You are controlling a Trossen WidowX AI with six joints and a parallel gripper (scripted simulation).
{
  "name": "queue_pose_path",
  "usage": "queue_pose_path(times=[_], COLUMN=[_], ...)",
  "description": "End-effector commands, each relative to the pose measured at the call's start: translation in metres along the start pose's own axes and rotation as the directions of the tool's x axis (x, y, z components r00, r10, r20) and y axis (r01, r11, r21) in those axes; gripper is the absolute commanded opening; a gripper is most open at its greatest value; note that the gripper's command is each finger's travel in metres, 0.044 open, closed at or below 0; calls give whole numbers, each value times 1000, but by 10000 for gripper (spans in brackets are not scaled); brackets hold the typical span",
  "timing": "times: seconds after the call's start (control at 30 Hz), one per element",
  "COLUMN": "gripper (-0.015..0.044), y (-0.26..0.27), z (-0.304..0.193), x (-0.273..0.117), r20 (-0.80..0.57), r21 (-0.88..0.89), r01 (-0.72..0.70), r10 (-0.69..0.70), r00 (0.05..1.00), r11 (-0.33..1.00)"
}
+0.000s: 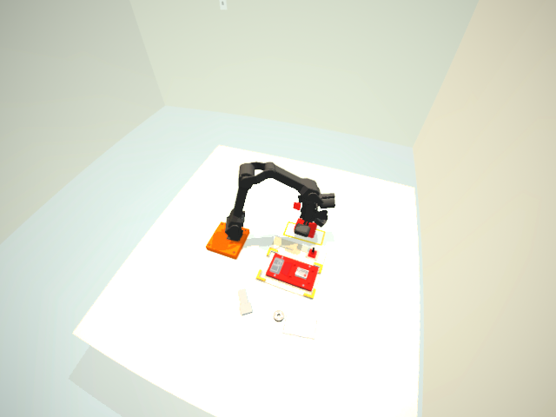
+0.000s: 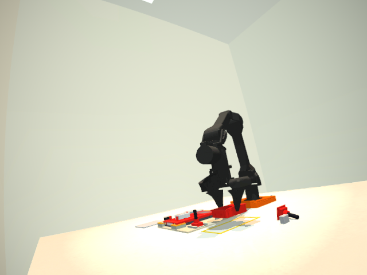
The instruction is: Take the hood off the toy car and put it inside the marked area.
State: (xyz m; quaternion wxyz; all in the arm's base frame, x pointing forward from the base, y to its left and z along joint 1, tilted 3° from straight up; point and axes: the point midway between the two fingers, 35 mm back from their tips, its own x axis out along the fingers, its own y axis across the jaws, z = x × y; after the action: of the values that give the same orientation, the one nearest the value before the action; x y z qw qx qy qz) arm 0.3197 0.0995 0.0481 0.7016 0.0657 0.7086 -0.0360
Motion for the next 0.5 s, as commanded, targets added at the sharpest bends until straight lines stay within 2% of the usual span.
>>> queue_pose_path(times=[0.0, 0.47], gripper=[0, 0], y=[0, 0], z=[-1, -2], x=[3, 13], r20=[-1, -1], r21=[3, 3], r01=[-2, -2], r10=[2, 2], r00=[1000, 1000], r11=[1000, 1000])
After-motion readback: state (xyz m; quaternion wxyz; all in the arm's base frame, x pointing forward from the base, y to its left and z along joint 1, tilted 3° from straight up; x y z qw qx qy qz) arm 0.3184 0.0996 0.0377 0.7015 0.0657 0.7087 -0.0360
